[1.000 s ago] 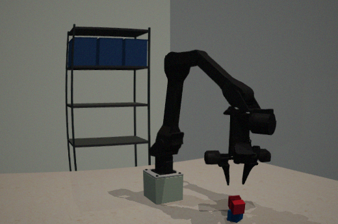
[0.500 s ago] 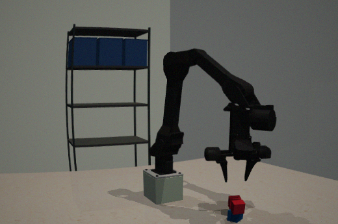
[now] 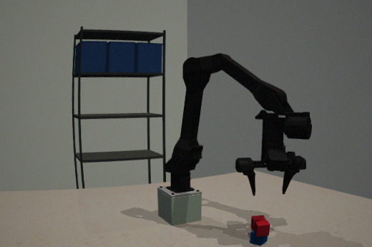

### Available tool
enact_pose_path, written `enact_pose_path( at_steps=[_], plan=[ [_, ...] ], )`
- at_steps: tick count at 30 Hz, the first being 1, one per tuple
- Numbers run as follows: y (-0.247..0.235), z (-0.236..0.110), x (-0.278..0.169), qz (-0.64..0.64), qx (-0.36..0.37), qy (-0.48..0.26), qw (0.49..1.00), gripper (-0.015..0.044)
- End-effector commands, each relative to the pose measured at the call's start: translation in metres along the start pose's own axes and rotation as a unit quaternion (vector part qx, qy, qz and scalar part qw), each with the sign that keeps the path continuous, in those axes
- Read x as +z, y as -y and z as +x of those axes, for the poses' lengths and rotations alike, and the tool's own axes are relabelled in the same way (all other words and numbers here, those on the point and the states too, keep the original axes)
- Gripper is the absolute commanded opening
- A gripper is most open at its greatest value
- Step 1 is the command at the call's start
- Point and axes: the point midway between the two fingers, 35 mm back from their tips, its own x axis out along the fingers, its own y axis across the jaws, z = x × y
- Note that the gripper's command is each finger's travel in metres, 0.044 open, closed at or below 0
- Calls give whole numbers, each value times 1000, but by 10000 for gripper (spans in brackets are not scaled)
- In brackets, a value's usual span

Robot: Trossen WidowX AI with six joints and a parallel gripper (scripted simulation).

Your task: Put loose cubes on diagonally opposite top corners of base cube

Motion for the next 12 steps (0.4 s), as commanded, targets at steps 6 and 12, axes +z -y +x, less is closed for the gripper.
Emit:
enact_pose_path(
  at_steps=[6, 12],
  plan=[
    [-49, -1, -57, -6, 0, -4, 1000, 400],
    [-49, -1, -57, -6, 0, -4, 1000, 400]
  ],
)
